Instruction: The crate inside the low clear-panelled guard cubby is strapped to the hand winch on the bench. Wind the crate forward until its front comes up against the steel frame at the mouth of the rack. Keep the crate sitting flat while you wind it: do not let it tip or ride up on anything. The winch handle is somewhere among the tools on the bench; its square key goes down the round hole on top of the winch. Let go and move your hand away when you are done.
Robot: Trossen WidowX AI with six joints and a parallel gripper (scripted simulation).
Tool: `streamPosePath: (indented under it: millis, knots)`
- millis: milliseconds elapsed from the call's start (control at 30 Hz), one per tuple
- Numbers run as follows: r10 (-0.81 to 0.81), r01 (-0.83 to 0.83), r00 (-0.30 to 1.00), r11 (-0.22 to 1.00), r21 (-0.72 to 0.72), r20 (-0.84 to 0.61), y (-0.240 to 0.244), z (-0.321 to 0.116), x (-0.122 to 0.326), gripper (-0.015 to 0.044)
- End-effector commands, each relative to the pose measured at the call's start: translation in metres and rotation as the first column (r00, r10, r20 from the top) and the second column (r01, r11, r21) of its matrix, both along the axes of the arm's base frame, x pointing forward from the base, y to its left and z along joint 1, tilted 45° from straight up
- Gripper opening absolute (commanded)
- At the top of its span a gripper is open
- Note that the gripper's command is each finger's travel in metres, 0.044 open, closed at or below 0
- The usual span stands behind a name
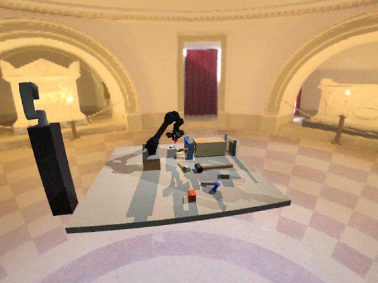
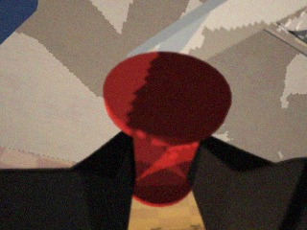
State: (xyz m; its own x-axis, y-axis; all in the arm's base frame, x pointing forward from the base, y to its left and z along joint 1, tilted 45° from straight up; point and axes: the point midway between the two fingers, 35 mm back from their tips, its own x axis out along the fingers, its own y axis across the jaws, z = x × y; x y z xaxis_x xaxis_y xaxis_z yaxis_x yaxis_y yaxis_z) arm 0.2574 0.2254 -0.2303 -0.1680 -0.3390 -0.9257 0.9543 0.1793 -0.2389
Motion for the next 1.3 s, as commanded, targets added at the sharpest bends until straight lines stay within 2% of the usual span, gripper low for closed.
streamPosePath:
  millis: [0,1267]
  knots:
    - [0.014,-0.014,0.998,1.0,0.013,-0.06,0.007,-0.007,-0.024,0.0]
    - [0.014,-0.014,0.998,1.0,0.014,-0.063,0.013,-0.008,-0.06,0.0]
